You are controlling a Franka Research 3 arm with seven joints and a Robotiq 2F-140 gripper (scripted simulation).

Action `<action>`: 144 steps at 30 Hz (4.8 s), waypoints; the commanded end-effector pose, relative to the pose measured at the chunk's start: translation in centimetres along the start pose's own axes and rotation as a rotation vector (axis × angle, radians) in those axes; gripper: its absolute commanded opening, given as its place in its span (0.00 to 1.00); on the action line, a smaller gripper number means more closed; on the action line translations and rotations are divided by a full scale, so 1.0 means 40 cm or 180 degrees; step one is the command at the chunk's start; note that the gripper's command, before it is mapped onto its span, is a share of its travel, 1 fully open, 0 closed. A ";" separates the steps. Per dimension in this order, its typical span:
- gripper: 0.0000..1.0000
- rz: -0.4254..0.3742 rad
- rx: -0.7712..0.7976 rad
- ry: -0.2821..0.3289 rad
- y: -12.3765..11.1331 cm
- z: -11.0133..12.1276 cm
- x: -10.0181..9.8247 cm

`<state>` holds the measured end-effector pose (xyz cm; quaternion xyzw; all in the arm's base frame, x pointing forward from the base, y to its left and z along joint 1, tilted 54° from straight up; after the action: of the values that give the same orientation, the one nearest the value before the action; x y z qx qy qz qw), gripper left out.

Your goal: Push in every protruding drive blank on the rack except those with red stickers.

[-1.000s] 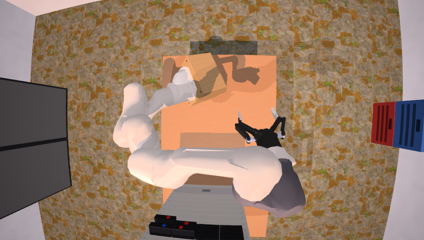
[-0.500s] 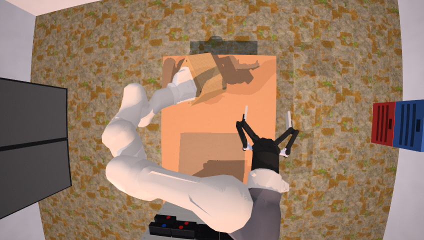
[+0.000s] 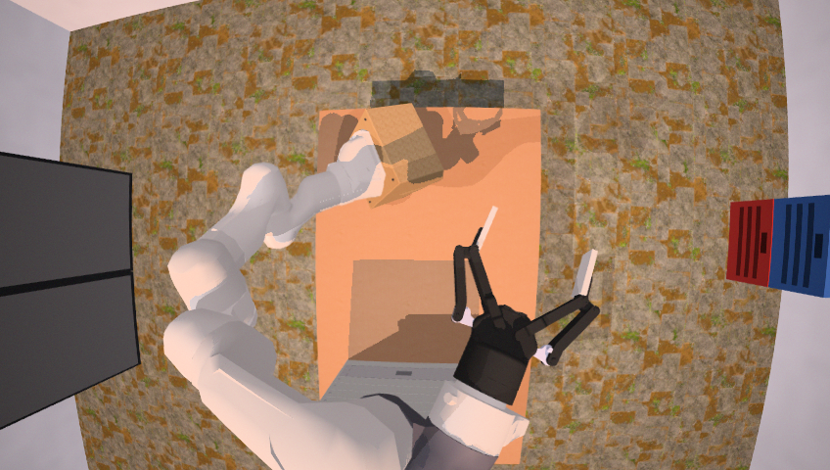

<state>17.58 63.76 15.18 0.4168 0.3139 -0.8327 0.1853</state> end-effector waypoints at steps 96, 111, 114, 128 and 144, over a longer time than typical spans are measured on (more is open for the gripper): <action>1.00 -0.3890 0.3914 0.2532 -0.260 0.232 -0.596; 1.00 -0.4499 0.4434 0.3118 -0.090 0.231 -0.569; 1.00 -0.4650 0.4531 0.3282 -0.041 0.234 -0.563; 1.00 -0.5236 0.4754 0.3992 0.164 0.264 -0.546; 1.00 -0.5787 0.4685 0.4781 0.369 0.335 -0.540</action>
<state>30.25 46.80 32.47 0.4642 -0.0249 -0.2515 -0.8489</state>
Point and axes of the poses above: the point where the finger pads meet when closed, its own x axis out along the fingers, its own z axis across the jaws, y = z × x, the point moved 6 cm from there along -x, back along the fingers, and after that the axes turned 1 degree about x, right-handed, at the moved point
